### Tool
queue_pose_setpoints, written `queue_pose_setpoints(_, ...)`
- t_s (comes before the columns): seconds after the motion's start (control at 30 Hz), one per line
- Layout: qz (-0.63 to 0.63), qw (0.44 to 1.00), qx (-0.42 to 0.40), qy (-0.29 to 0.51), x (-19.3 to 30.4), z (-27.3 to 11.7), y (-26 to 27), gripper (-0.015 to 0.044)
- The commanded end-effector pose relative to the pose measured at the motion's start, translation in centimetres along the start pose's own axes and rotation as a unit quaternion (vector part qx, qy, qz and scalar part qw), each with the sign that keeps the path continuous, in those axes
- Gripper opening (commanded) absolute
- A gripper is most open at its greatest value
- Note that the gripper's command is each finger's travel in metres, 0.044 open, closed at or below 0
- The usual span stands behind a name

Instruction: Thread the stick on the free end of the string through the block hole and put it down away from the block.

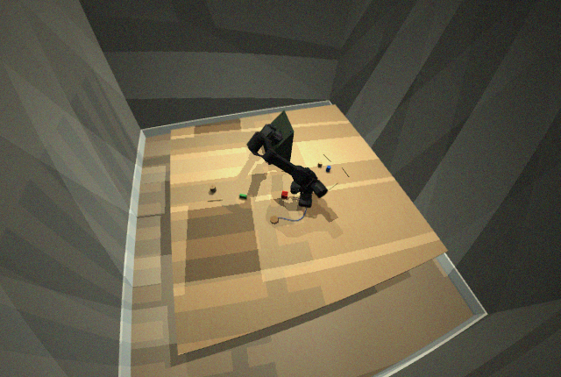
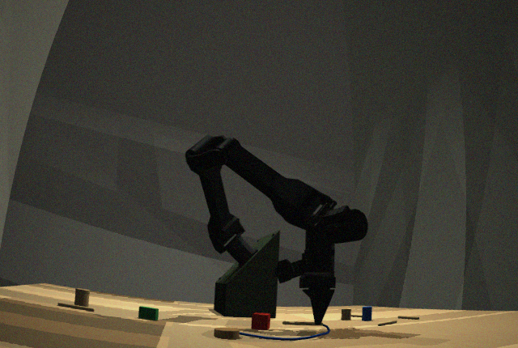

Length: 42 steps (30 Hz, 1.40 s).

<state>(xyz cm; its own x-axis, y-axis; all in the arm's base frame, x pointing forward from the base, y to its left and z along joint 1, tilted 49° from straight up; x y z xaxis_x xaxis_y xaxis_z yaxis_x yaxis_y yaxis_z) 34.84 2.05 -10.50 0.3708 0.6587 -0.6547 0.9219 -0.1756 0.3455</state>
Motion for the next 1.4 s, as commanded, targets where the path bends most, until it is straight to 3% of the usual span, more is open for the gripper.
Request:
queue_pose_setpoints(0.0, -0.002, 1.000, -0.002, -0.001, -0.6, -0.1, 0.0, 0.0000)
queue_pose_setpoints(1.37, -0.003, 1.000, -0.002, 0.000, -5.0, -0.1, -0.1, 0.0000)
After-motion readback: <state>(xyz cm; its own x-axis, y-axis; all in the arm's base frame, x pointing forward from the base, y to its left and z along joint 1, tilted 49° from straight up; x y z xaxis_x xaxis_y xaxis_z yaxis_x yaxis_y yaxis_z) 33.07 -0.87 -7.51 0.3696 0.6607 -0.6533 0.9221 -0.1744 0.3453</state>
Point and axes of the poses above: the point midway between the two fingers, 35 mm back from their tips, its own z axis out along the fingers, its own y axis across the jaws, x = y × z, the point moved 2 cm from there along -z, back along the fingers, and after that the axes turned 1 degree about z, right-handed, at the moved point
